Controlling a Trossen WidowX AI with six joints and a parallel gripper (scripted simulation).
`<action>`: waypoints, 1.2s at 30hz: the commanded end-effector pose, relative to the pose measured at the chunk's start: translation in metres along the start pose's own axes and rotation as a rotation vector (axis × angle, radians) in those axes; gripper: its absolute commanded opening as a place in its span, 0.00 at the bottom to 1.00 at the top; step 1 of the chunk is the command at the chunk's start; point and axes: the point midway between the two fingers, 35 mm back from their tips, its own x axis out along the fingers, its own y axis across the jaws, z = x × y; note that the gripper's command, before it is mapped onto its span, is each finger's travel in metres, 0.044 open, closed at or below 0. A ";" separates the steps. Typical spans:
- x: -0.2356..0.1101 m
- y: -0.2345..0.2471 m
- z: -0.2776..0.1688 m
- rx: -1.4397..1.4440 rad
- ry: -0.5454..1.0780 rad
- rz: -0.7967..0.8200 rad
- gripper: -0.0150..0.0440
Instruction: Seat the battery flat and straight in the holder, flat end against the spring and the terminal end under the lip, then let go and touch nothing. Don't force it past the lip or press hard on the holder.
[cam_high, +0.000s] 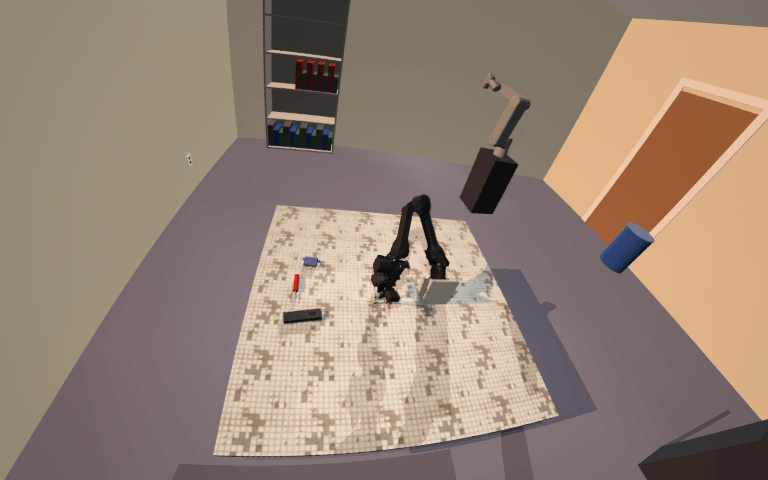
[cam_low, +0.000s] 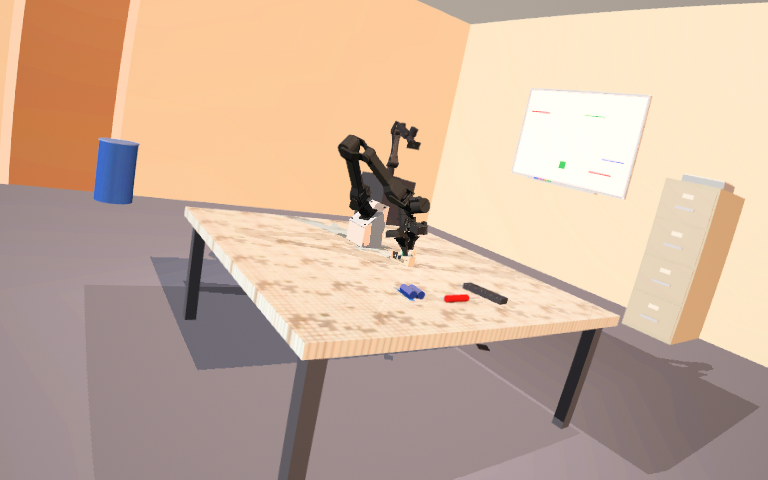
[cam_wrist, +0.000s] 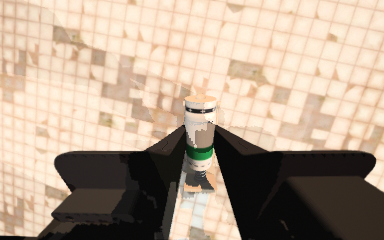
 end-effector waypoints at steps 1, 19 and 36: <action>0.002 0.002 -0.003 -0.008 -0.023 0.010 0.40; 0.009 0.002 -0.009 -0.016 -0.120 0.015 0.40; 0.008 -0.002 -0.014 -0.027 -0.188 0.016 0.40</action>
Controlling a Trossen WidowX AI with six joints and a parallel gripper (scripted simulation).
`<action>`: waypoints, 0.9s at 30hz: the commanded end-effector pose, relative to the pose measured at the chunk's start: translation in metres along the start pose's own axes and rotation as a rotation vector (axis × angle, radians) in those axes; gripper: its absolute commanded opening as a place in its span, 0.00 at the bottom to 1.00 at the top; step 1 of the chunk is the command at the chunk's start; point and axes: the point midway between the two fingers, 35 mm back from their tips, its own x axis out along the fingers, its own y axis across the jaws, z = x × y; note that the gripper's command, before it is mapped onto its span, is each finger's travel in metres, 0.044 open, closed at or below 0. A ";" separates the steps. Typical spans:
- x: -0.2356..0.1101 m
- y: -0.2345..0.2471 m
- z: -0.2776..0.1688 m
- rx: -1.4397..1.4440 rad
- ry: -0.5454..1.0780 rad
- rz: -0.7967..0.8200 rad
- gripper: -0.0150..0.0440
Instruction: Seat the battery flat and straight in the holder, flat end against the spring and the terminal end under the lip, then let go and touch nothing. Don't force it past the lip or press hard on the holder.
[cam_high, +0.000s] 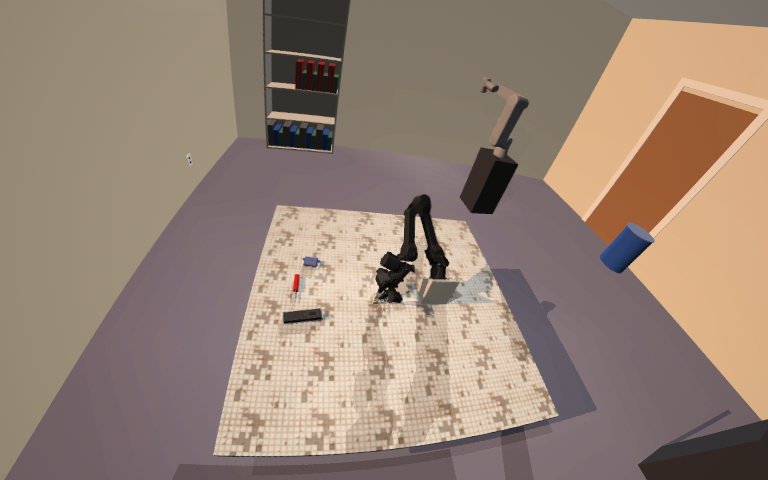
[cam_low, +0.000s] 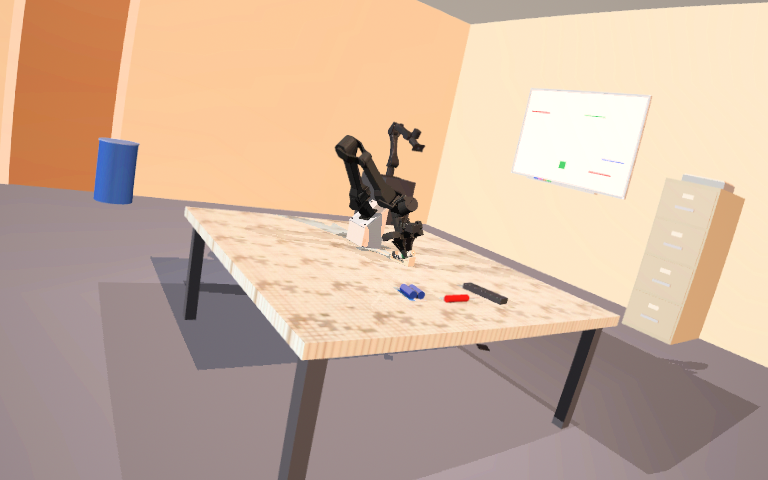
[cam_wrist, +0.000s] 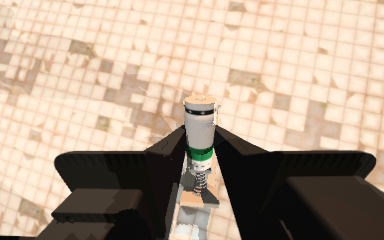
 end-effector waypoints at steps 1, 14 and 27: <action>0.000 -0.001 -0.005 -0.006 0.004 0.002 0.40; 0.002 -0.002 -0.012 -0.006 0.014 0.009 0.40; 0.000 -0.001 -0.016 -0.007 0.035 0.016 0.40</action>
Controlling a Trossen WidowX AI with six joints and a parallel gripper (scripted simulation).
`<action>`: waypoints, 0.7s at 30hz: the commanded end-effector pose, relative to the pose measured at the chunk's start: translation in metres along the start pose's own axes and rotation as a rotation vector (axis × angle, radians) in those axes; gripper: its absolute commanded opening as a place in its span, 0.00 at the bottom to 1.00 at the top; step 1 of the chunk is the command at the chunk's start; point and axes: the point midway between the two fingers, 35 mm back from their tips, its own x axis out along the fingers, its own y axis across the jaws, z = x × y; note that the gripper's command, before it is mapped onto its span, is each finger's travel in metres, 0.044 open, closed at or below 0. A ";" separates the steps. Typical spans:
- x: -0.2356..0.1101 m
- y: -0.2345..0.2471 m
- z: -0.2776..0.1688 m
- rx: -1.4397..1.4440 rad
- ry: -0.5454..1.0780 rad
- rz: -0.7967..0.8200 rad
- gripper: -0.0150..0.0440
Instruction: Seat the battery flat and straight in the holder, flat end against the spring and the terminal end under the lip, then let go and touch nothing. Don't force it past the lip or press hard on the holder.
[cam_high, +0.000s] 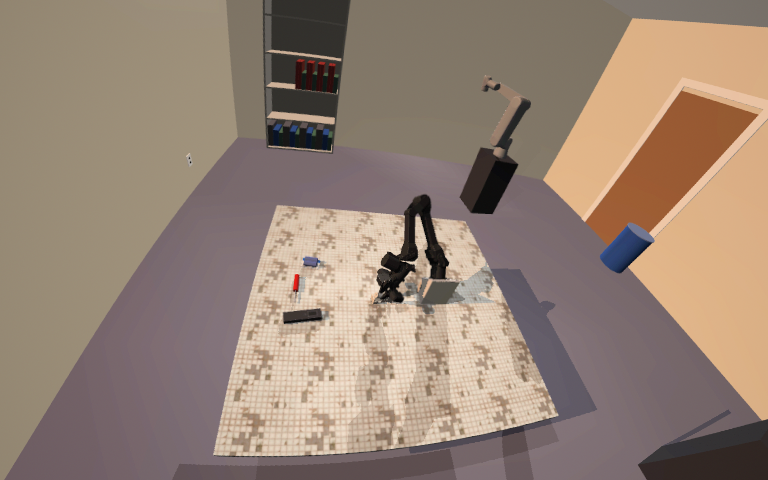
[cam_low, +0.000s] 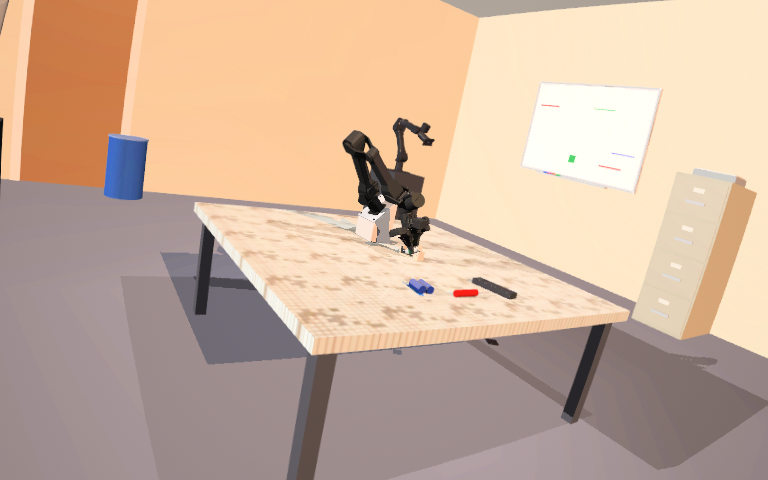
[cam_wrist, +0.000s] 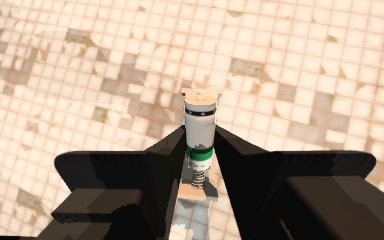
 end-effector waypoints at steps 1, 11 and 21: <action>-0.002 0.000 -0.006 0.000 0.015 0.001 0.40; -0.004 0.000 -0.011 0.001 0.013 0.001 0.40; -0.006 0.001 -0.015 0.000 0.019 0.004 0.40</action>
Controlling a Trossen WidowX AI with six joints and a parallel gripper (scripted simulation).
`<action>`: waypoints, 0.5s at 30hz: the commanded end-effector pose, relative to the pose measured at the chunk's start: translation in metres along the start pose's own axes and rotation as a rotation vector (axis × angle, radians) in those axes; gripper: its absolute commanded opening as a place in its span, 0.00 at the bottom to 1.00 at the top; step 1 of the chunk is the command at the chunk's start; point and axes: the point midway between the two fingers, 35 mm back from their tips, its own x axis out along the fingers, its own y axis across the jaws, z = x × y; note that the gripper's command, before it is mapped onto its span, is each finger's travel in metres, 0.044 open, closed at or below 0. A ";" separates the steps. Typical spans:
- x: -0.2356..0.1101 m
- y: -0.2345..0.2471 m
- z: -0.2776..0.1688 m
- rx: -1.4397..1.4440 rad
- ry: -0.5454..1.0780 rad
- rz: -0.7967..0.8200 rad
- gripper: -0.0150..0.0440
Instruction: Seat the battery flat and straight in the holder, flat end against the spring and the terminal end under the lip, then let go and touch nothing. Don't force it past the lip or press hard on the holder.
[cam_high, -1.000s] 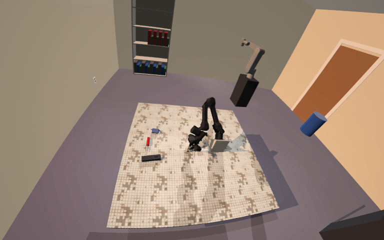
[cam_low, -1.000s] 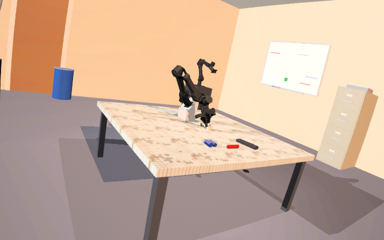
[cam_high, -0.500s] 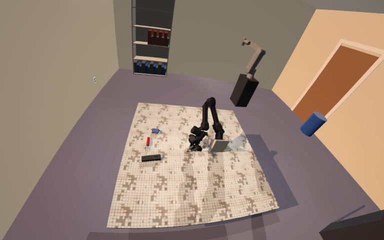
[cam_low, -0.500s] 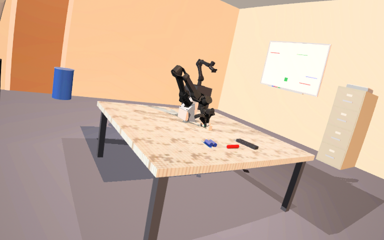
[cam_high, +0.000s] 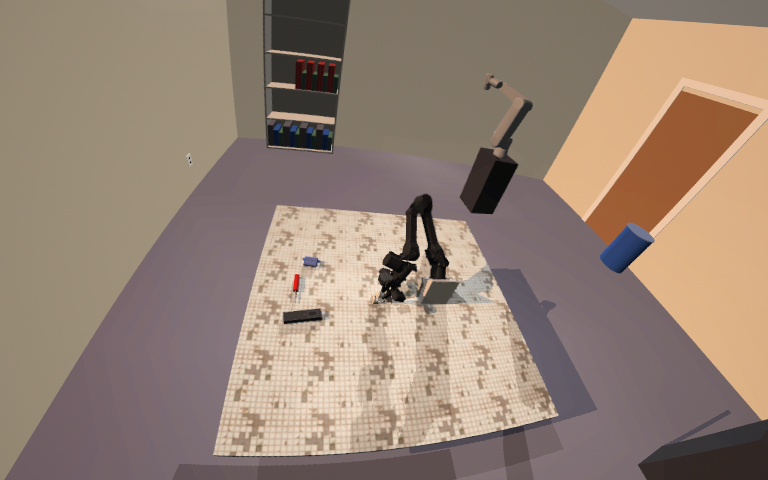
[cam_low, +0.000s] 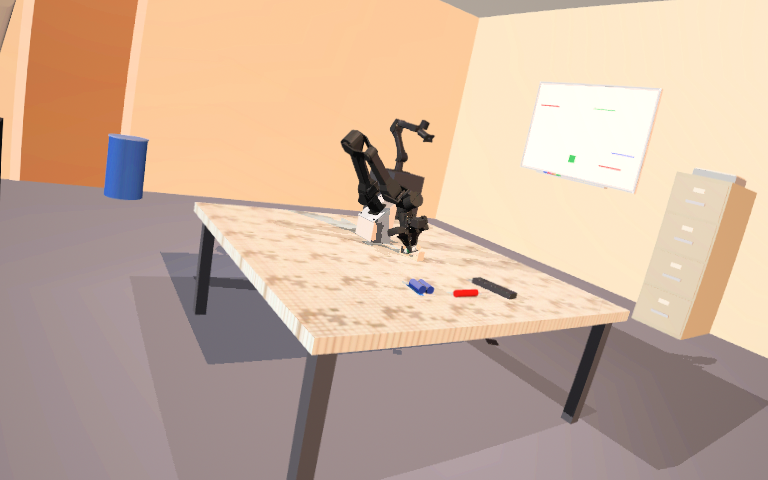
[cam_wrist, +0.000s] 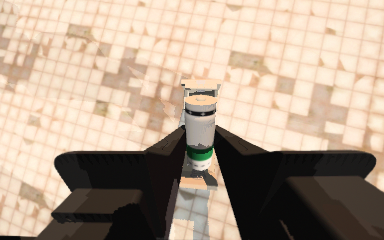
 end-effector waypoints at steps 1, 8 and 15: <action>-0.002 0.001 -0.008 -0.004 0.017 0.002 0.40; -0.002 0.001 -0.009 -0.004 0.021 0.003 0.40; -0.002 0.001 -0.009 -0.005 0.022 0.004 0.40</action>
